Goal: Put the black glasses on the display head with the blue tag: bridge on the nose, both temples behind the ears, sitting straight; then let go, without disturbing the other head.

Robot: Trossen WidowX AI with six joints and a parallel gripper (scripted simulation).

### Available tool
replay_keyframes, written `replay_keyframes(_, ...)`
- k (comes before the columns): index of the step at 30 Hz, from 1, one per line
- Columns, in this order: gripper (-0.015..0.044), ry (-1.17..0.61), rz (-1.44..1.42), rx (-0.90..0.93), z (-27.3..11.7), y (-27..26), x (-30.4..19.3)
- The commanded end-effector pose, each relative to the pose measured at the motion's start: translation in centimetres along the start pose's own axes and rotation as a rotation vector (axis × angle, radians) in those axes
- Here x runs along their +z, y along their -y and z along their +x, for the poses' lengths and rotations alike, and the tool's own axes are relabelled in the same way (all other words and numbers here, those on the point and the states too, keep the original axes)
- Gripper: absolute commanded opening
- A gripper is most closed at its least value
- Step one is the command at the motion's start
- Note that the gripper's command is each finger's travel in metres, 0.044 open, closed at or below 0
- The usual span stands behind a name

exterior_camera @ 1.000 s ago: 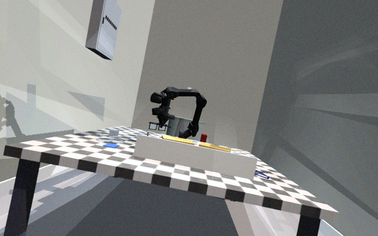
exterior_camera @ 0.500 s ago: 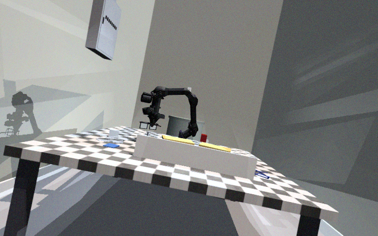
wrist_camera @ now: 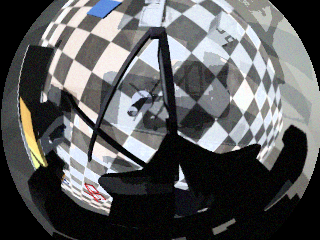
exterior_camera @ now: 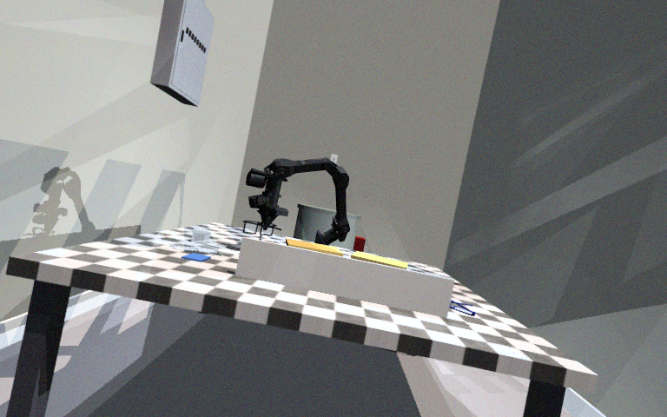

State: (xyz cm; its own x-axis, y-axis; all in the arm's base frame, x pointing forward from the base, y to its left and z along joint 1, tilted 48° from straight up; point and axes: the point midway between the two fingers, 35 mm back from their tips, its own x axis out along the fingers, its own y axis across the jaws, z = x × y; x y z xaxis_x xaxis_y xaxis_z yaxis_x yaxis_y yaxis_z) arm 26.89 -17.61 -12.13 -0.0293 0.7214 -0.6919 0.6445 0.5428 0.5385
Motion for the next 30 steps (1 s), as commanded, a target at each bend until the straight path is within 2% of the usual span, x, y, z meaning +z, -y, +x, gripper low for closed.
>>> replay_keyframes(1, 0.0, -0.01, 0.006, 0.005, 2.3, 0.0, -0.2)
replay_keyframes(5, 0.0, -0.01, 0.006, 0.006, 3.4, 0.0, -0.3)
replay_keyframes(30, 0.0, -0.01, 0.007, 0.005, 3.4, 1.2, -1.3)
